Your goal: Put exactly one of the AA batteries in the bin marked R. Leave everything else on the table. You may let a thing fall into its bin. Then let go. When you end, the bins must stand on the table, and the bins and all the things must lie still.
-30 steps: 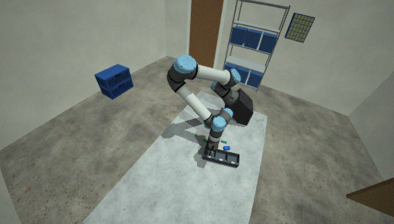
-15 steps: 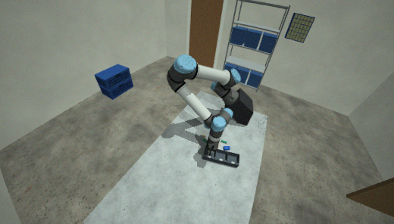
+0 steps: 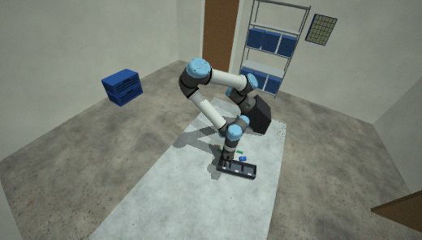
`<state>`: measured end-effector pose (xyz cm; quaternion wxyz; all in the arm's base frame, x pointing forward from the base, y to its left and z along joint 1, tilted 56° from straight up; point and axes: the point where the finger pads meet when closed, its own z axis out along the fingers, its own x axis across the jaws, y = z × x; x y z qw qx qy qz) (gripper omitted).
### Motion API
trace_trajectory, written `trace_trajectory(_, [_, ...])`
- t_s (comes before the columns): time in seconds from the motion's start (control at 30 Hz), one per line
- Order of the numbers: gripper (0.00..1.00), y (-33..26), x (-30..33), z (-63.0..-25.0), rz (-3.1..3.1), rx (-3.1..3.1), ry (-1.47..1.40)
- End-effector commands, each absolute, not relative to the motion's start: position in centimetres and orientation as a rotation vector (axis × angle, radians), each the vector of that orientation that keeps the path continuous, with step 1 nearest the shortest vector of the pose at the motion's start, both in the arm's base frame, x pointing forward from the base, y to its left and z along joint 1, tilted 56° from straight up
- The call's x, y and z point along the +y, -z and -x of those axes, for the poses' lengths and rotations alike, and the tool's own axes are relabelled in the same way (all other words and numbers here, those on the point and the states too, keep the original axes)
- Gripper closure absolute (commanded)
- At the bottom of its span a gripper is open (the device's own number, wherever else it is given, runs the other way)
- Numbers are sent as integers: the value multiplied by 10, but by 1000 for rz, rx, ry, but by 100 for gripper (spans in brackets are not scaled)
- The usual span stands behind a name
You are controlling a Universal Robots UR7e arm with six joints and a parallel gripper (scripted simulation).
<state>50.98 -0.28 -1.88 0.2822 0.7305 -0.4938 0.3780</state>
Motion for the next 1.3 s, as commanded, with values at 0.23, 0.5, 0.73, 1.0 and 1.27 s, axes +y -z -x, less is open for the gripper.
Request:
trace_trajectory(0.23, [69, 11, 8, -506, -1957, -1323, -1014])
trace_trajectory(0.5, [69, 5, 16, -504, -1957, -1323, -1014])
trace_trajectory(0.73, [69, -3, 28, -499, -1957, -1323, -1014])
trace_trajectory(1.0, [69, -13, 42, -495, -1957, -1323, -1014])
trace_trajectory(1.27, [69, -5, 47, -492, -1957, -1323, -1014])
